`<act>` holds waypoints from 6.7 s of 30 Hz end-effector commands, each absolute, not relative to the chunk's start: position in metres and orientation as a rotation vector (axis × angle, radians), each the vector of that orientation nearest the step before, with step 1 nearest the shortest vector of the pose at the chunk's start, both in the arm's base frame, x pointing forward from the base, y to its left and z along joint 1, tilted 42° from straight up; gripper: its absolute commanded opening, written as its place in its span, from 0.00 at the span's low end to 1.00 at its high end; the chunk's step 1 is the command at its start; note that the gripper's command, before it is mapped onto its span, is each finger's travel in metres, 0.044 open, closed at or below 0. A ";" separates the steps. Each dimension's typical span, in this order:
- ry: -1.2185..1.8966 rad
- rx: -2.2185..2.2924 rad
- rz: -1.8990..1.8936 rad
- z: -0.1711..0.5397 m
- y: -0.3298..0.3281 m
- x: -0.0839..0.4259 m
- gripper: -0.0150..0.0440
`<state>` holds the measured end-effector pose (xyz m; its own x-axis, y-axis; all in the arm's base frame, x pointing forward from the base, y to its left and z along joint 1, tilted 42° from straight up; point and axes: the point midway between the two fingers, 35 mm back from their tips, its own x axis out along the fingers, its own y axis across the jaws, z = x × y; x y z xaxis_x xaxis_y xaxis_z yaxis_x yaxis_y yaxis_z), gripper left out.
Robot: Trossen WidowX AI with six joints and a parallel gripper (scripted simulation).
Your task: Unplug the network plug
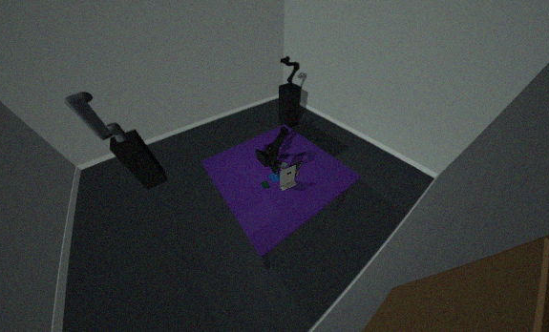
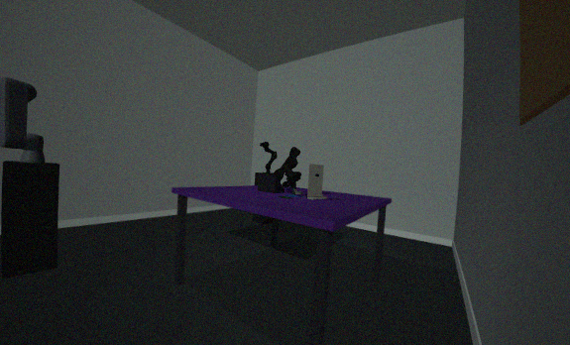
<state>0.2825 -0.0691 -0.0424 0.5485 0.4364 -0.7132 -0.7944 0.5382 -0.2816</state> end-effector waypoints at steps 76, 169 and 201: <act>0.632 -0.644 0.787 -0.041 -0.065 0.267 0.52; 0.636 -0.645 0.786 0.094 -0.183 0.263 0.52; 0.636 -0.645 0.786 0.094 -0.183 0.263 1.00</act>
<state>0.2627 -0.1836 0.0929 0.5451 0.4266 -0.7217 -0.7924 0.5434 -0.2772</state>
